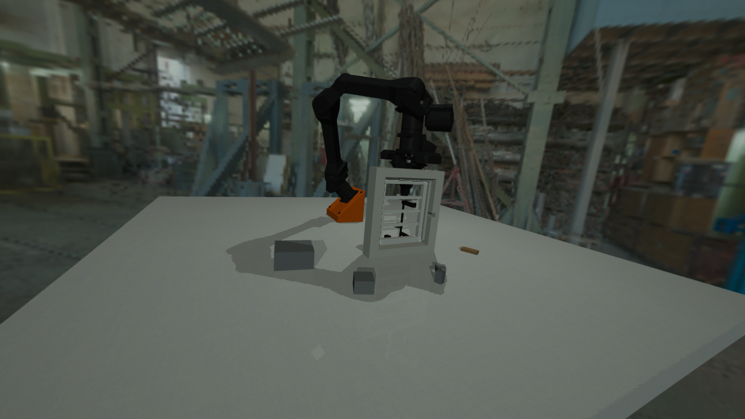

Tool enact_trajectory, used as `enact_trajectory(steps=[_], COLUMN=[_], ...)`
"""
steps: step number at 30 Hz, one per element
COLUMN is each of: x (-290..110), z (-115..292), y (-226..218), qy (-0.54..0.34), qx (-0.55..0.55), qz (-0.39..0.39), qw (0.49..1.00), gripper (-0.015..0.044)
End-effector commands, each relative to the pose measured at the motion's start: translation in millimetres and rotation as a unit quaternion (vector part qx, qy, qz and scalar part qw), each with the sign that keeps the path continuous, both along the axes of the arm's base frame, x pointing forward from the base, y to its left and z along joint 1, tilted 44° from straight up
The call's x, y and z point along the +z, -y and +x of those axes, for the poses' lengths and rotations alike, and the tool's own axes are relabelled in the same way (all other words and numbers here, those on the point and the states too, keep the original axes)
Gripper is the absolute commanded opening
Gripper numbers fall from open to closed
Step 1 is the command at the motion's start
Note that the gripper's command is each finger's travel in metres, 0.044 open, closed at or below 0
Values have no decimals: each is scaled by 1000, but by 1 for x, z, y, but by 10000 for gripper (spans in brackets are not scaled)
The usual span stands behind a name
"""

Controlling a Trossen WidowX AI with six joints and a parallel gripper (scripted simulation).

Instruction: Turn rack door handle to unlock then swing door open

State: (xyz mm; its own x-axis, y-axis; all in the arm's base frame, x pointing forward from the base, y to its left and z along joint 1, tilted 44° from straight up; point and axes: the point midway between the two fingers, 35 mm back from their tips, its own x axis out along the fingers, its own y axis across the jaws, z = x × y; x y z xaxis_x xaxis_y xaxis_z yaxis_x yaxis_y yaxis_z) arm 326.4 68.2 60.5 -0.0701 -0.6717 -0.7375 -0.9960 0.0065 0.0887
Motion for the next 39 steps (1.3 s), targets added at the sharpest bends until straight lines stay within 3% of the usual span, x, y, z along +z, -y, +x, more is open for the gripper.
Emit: enact_trajectory(steps=[1,13,24,39], x=[0,0,0,0], z=[0,0,0,0], y=[1,1,1,1], qy=[-67,-70,-70,154], qx=[74,76,76,-168], qz=[5,5,5,-18], qw=[995,995,995,974], gripper=[16,16,288,288])
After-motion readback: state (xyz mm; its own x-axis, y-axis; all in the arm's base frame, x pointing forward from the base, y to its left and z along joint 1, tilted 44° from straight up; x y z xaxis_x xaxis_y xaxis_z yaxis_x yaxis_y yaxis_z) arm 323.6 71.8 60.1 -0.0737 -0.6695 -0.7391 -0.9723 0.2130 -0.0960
